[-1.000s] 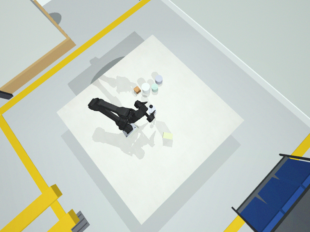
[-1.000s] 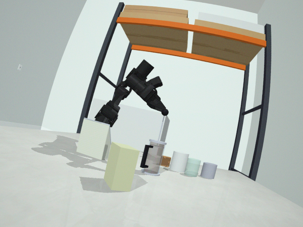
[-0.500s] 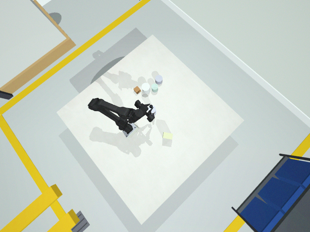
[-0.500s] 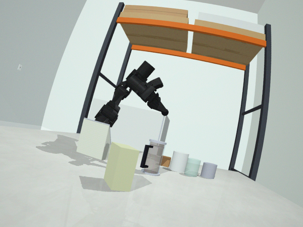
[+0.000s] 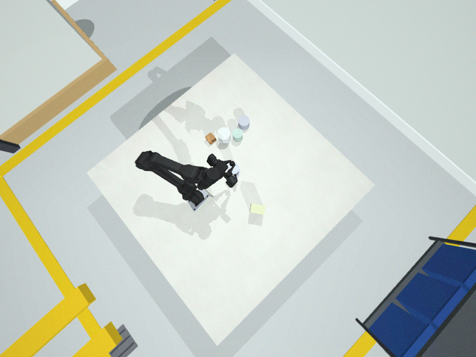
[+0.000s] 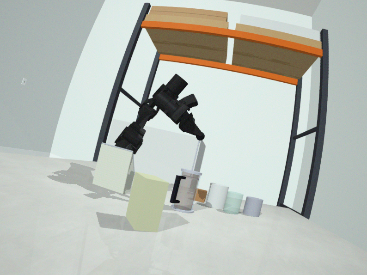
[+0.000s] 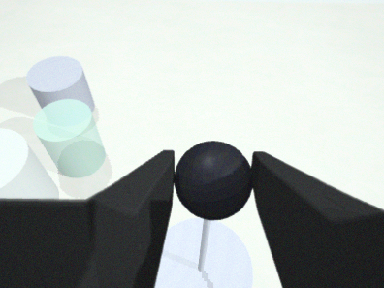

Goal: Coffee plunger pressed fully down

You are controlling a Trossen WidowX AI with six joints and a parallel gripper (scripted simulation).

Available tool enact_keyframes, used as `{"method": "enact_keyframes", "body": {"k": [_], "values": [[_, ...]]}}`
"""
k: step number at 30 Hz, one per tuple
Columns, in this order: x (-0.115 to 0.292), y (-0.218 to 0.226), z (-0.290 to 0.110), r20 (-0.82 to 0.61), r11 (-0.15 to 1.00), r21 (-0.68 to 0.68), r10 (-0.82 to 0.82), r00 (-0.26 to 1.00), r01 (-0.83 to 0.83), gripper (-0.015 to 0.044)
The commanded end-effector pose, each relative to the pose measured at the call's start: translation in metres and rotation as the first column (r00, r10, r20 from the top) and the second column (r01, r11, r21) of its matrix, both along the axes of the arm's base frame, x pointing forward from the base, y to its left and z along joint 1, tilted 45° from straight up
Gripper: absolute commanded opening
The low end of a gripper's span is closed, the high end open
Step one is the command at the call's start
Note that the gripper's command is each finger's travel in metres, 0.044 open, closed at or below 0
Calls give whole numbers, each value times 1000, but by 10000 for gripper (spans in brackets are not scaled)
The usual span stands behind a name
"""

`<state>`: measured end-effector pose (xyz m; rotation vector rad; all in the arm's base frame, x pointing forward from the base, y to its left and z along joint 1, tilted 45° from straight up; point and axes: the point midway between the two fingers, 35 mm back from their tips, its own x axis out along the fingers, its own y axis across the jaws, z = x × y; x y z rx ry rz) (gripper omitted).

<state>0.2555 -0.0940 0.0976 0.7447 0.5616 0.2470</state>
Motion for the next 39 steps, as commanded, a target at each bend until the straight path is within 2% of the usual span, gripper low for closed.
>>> {"method": "enact_keyframes", "body": {"k": [1, 39], "values": [[0, 4, -7, -9, 1000, -1, 2, 1000, -2, 113], [7, 41, -59, -16, 1000, -6, 3, 1000, -3, 113]]}}
